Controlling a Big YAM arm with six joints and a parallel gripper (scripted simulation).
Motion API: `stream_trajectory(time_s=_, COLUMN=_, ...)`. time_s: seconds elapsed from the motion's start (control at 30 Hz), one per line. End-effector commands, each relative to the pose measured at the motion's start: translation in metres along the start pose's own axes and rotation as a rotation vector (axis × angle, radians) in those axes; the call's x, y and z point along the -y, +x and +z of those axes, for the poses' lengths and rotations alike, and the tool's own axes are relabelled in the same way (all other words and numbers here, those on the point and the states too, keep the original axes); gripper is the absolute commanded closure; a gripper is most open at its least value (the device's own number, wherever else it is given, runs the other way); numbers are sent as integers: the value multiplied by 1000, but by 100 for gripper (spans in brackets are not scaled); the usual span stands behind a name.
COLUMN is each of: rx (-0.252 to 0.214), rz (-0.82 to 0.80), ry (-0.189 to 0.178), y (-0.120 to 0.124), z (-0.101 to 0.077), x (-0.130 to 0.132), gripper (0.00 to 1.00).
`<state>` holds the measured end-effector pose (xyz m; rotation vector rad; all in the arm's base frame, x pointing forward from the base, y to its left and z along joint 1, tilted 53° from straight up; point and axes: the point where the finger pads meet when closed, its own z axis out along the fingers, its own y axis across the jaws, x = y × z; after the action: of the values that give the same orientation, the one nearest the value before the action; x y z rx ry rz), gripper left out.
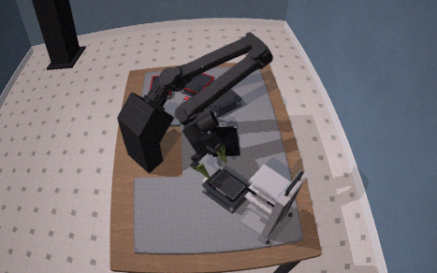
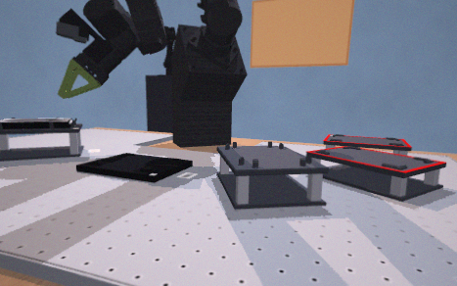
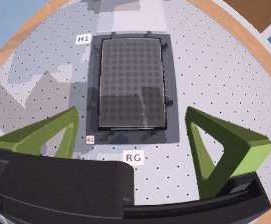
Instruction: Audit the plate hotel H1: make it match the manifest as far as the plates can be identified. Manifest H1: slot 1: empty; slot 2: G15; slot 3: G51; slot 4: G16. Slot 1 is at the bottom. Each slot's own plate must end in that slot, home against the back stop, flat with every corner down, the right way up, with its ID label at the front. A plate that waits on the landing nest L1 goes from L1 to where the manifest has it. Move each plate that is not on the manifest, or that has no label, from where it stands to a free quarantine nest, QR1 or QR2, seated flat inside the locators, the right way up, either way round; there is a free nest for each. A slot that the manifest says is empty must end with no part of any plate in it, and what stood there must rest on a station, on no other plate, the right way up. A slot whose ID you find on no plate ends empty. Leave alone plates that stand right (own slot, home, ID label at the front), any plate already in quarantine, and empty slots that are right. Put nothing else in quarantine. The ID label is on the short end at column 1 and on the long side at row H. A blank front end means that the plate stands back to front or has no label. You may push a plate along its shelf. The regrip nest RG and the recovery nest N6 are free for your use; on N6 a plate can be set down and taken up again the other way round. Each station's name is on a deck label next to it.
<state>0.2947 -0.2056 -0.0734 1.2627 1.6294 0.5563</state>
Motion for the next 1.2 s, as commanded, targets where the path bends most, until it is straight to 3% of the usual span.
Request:
stream_trajectory(time_s=0.0, rx=18, rz=-13, ry=12, y=-7, z=-8, x=2, gripper=0)
stream_trajectory(time_s=0.3, rx=19, rz=-15, ry=10, y=-16, z=-17, x=2, gripper=0)
stream_trajectory(time_s=0.53, rx=-151, rz=-31, ry=-2, y=-42, z=7, x=-1, gripper=0)
stream_trajectory(time_s=0.6, rx=-151, rz=-31, ry=-2, y=-42, z=7, x=-1, gripper=0)
stream_trajectory(time_s=0.63, rx=-195, rz=-43, ry=-11, y=-39, z=13, x=-6, gripper=0)
stream_trajectory(time_s=0.83, rx=-331, rz=-36, ry=-4, y=-62, z=26, x=-3, gripper=0)
stream_trajectory(time_s=0.9, rx=-413, rz=-29, ry=-2, y=-55, z=35, x=-1, gripper=0)
stream_trajectory(time_s=0.97, rx=-466, rz=-25, ry=0, y=-58, z=40, x=1, gripper=0)
stream_trajectory(time_s=1.1, rx=-557, rz=-16, ry=5, y=-65, z=37, x=5, gripper=0)
stream_trajectory(time_s=1.17, rx=-557, rz=-16, ry=5, y=-65, z=37, x=5, gripper=0)
